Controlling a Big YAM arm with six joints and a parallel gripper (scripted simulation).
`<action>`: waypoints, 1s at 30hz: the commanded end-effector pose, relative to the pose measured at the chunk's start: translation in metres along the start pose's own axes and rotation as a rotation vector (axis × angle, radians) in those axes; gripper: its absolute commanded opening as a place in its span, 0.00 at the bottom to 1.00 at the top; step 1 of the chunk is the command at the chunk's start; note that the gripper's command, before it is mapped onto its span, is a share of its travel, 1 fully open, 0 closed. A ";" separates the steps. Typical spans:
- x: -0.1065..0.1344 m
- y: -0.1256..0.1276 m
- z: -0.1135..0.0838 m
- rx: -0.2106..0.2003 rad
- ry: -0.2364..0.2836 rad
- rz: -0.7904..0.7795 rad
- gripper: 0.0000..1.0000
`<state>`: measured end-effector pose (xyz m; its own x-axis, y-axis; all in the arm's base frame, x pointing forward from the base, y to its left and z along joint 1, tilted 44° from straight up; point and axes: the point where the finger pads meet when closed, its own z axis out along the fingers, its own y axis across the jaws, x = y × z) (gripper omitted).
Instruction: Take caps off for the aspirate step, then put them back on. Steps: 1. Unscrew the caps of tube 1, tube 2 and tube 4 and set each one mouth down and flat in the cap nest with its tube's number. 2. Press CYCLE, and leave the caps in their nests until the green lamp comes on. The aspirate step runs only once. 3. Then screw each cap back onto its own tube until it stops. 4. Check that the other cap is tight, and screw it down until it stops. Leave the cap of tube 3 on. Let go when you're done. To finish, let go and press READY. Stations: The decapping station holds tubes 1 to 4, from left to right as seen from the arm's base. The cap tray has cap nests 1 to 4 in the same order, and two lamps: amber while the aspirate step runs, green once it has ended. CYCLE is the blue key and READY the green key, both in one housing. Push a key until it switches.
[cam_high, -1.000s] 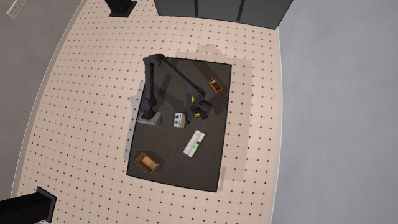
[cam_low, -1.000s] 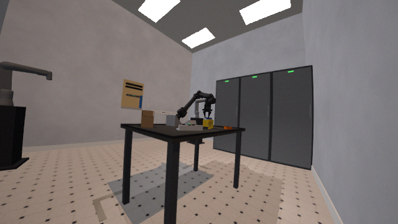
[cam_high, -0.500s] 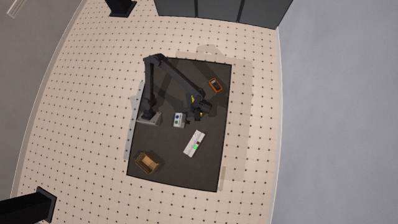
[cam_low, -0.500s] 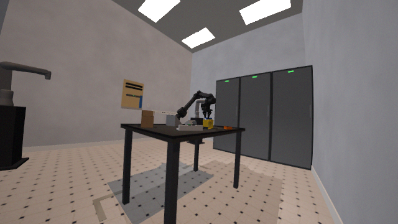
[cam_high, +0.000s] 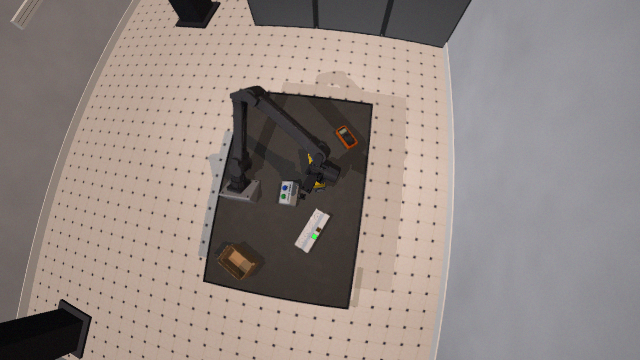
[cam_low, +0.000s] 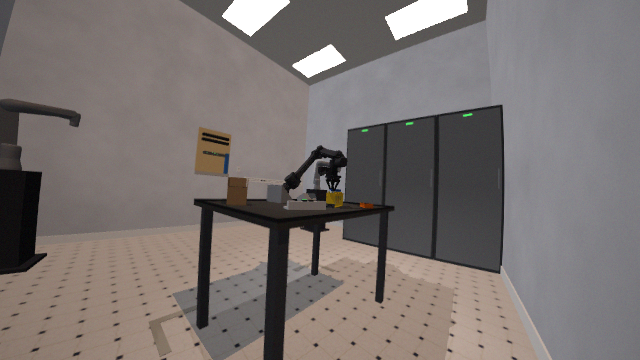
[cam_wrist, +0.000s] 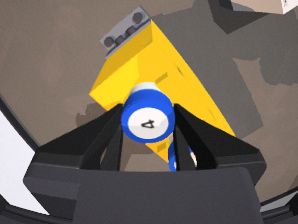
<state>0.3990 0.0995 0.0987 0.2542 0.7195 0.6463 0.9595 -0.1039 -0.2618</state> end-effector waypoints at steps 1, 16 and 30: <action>0.012 0.001 0.002 -0.010 0.002 0.082 0.00; 0.009 0.006 -0.005 -0.020 0.004 0.086 0.49; 0.010 -0.001 0.003 0.007 0.001 -0.570 0.49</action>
<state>0.4010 0.0996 0.0996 -0.0708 0.7151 0.6954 0.9912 0.1288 -0.0316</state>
